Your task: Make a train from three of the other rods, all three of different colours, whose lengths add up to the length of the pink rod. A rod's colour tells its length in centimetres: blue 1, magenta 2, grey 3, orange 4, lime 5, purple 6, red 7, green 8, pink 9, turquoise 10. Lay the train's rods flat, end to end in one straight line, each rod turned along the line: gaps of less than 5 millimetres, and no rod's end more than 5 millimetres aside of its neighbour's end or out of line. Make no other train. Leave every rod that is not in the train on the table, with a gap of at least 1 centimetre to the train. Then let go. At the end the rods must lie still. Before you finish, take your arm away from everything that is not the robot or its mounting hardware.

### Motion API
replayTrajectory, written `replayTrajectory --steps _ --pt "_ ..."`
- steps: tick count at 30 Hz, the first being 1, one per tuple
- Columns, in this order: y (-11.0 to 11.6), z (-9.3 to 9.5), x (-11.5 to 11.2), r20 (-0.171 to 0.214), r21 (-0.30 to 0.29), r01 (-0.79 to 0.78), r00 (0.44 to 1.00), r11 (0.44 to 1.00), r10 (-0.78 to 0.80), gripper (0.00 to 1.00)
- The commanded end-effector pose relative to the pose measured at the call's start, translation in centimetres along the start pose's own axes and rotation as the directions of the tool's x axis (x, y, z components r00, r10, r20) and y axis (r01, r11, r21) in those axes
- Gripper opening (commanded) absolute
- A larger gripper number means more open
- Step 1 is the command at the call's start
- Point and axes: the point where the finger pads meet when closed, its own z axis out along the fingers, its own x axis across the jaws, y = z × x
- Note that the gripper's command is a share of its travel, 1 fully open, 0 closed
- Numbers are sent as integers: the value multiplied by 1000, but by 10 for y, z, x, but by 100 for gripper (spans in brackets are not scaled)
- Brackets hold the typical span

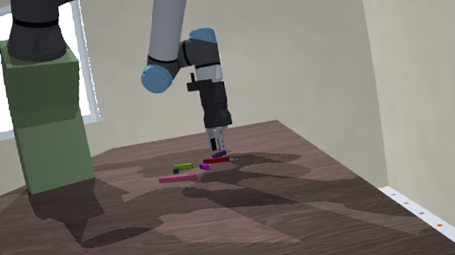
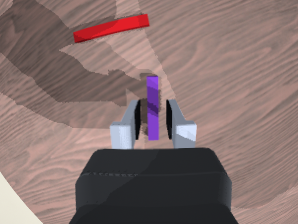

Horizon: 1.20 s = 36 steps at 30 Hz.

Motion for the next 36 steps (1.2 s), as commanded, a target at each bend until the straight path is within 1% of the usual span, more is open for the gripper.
replayTrajectory --steps 1,18,36 --pt "0 0 0 1 -1 0 1000 1000 0 54" --pt "0 1 0 1 -1 0 1000 1000 0 54" --pt "0 14 0 1 -1 0 1000 1000 0 54"
